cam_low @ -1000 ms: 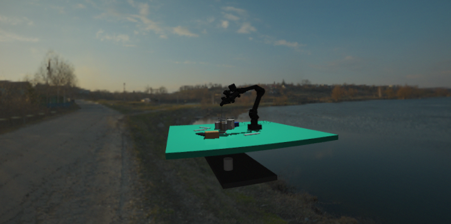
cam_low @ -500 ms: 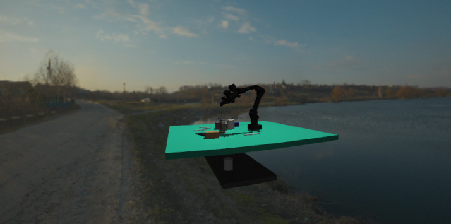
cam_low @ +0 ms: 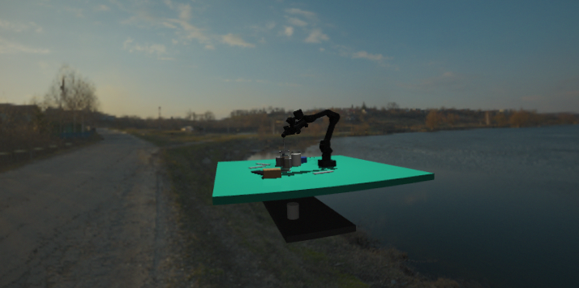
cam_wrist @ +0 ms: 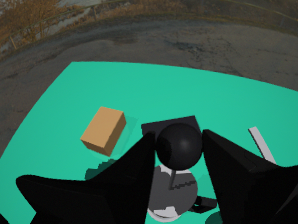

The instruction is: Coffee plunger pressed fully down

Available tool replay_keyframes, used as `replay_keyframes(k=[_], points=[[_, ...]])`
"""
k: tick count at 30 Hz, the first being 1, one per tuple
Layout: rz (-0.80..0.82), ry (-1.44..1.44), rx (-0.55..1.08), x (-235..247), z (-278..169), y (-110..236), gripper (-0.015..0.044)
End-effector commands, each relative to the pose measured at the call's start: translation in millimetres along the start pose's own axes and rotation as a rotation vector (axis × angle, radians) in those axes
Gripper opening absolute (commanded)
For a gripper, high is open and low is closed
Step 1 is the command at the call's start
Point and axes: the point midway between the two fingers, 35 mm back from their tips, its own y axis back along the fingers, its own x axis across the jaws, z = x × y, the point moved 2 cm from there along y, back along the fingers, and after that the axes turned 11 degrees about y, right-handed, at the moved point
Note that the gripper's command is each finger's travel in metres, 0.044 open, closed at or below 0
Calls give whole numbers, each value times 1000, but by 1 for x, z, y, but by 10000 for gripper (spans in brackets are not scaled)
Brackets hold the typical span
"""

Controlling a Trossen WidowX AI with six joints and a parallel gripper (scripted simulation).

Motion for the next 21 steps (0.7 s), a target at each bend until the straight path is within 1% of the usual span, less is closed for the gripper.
replay_keyframes(k=[1, 21], points=[[6, 3, 41, 4, -18, -9, 125], [6, 3, 41, 9, -45, -28, 125]])
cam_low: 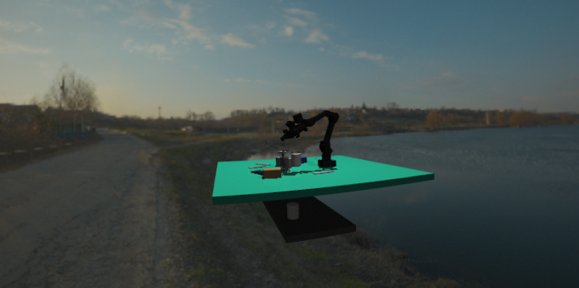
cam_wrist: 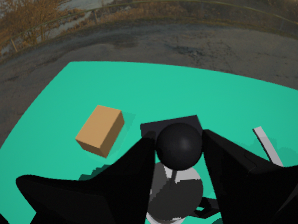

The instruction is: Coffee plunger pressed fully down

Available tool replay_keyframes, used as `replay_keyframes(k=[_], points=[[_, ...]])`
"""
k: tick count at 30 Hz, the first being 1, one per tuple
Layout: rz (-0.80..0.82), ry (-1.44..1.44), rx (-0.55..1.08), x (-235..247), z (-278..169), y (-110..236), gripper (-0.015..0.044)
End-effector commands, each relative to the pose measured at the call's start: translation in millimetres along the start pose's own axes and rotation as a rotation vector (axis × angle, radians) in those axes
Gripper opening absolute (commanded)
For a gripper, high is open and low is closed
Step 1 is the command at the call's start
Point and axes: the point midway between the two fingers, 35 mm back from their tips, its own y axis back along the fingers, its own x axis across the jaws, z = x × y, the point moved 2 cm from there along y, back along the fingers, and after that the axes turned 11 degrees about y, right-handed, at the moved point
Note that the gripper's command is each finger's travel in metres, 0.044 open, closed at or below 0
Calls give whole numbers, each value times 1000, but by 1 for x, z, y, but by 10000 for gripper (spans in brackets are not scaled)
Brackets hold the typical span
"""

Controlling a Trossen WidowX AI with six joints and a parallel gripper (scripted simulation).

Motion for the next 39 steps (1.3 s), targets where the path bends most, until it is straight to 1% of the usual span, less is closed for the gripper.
replay_keyframes(k=[1, 19, 39], points=[[10, 2, 65, 5, -26, -10, 125], [10, 2, 65, 9, -48, -28, 125], [10, 2, 64, 8, -42, -38, 125]])
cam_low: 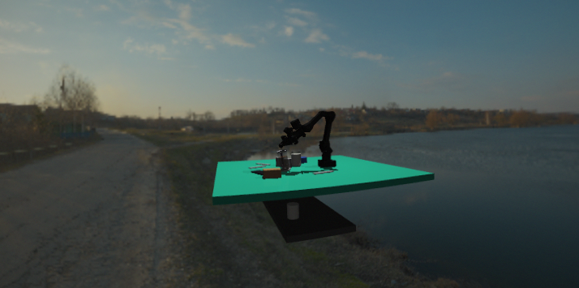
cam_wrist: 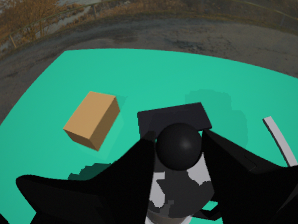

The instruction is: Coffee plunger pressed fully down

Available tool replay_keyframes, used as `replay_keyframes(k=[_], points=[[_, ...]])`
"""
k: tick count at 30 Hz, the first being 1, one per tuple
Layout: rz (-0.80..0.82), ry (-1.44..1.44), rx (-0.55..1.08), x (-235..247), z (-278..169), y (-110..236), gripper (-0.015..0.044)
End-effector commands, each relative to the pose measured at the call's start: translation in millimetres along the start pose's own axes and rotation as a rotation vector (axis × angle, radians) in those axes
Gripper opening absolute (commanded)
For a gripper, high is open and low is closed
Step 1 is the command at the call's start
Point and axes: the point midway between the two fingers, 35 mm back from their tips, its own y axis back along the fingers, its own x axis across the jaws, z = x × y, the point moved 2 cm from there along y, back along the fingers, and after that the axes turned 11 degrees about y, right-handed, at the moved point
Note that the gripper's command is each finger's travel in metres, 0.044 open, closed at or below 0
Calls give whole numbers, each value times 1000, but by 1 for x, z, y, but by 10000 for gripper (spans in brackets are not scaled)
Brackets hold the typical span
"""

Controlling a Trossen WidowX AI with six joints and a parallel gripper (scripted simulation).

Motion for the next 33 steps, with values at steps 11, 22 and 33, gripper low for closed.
replay_keyframes(k=[11, 22, 33], points=[[4, 1, 33, 1, -7, -6, 125], [4, 1, 33, 1, -5, -7, 125], [3, 0, 19, 0, -1, -6, 125]])
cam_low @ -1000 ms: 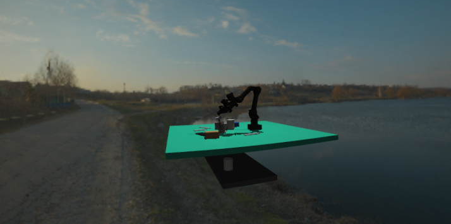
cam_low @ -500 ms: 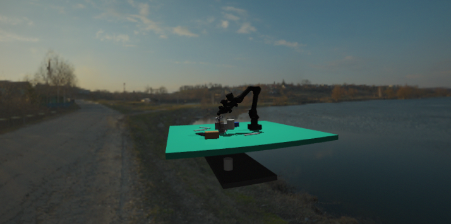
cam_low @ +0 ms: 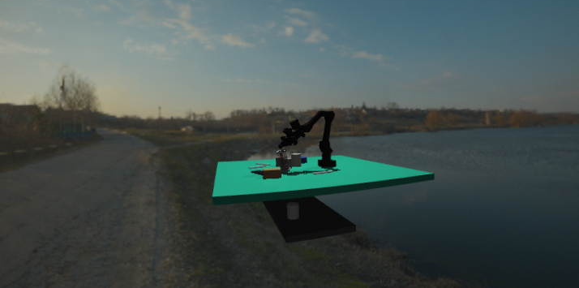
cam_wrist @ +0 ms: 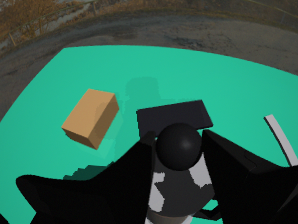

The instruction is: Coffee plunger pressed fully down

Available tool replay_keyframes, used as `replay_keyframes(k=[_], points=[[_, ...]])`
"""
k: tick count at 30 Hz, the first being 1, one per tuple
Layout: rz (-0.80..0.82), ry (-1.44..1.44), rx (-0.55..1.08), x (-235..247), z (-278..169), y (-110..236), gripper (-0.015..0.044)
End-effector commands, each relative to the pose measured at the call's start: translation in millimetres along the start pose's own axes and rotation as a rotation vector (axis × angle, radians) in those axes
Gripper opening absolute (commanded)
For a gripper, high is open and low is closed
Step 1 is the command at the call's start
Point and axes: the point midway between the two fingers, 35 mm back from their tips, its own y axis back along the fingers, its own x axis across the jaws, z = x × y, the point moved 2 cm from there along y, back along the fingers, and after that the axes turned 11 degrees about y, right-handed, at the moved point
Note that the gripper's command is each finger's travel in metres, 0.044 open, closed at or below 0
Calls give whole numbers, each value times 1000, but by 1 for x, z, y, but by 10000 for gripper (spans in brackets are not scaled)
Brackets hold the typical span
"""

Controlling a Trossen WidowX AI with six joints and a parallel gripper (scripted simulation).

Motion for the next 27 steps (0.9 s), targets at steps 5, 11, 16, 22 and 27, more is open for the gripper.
replay_keyframes(k=[5, 11, 16, 22, 27], points=[[0, 0, 2, 0, 0, 0, 204], [0, 0, 2, 0, 0, 0, 361], [0, 0, 2, 0, 0, 0, 440], [1, 1, 9, -5, 26, 26, 440], [2, 1, 19, -10, 53, 65, 440]])
